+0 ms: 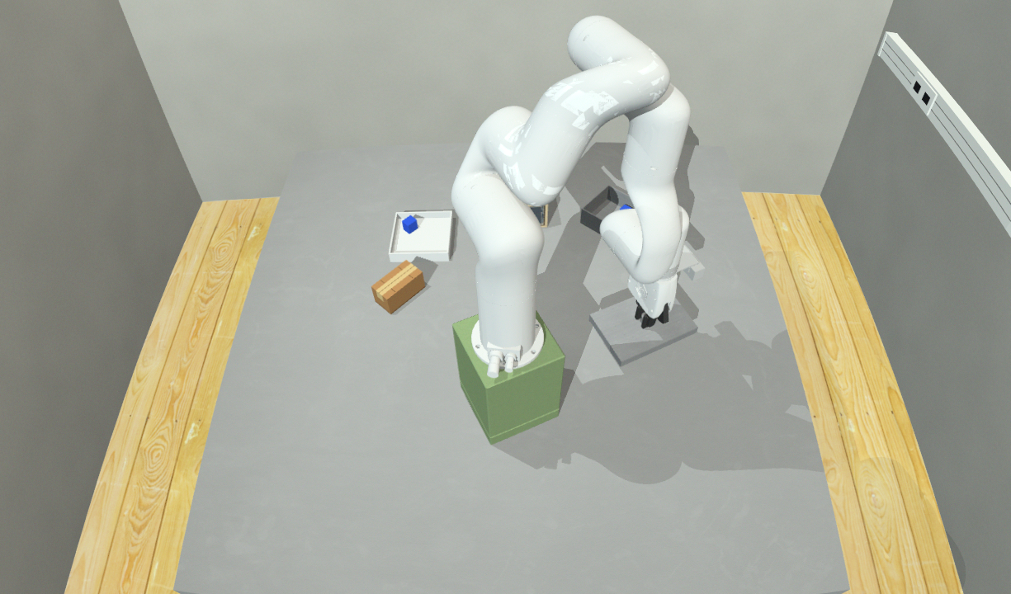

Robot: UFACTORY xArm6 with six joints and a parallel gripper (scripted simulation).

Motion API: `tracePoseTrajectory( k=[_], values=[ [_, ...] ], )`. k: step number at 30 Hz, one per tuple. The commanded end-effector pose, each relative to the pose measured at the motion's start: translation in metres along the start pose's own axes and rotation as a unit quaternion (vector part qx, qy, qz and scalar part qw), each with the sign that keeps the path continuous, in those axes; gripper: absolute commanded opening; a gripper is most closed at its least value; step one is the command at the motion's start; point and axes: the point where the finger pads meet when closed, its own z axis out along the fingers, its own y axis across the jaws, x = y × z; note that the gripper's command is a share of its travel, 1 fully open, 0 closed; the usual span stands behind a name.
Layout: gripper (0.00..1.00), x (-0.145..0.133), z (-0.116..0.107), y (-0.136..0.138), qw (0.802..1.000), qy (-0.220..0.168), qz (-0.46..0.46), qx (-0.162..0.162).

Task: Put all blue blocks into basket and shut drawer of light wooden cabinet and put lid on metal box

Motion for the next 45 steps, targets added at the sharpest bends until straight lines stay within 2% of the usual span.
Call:
tracePoseTrajectory(
  k=[1, 27, 45],
  values=[
    [0.00, 0.001, 0.010, 0.000, 1.000, 0.001, 0.000, 0.000],
    [0.00, 0.001, 0.056, 0.000, 1.000, 0.001, 0.000, 0.000],
    [0.00, 0.001, 0.069, 0.000, 1.000, 0.001, 0.000, 0.000]
  ],
)
